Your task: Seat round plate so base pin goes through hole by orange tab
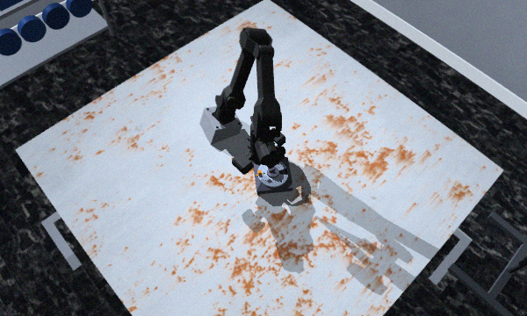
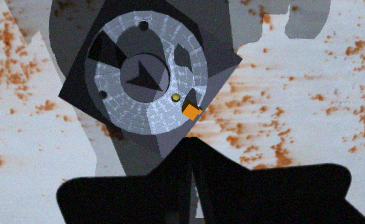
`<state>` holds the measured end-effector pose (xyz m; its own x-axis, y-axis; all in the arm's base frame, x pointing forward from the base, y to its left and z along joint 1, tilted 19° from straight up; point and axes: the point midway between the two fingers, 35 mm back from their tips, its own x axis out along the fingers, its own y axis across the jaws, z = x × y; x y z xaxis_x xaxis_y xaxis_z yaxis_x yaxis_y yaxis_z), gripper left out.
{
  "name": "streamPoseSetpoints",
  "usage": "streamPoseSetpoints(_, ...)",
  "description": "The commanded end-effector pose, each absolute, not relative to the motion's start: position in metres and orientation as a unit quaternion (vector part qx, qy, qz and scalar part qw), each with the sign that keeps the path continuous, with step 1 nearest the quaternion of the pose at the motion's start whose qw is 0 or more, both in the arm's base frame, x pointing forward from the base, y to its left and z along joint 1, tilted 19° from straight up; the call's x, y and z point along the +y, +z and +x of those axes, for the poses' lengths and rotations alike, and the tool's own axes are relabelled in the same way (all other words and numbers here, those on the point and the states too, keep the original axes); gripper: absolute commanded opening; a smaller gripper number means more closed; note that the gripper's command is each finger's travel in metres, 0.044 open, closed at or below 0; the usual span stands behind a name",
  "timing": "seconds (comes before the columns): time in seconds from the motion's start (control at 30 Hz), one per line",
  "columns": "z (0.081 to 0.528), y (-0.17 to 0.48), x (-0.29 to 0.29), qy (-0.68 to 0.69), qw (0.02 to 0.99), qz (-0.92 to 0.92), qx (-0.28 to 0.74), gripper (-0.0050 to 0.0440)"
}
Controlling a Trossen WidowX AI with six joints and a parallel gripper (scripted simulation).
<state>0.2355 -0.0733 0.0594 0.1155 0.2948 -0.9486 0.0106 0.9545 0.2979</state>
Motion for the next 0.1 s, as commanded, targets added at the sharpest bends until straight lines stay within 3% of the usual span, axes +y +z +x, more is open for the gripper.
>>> streamPoseSetpoints(0.0, 0.2367, 0.0612, -0.0732, 0.095, 0.741, 0.114, 0.655, -0.0050)
streamPoseSetpoints(0.07, 0.2367, 0.0612, -0.0732, 0.095, 0.741, 0.114, 0.655, -0.0050)
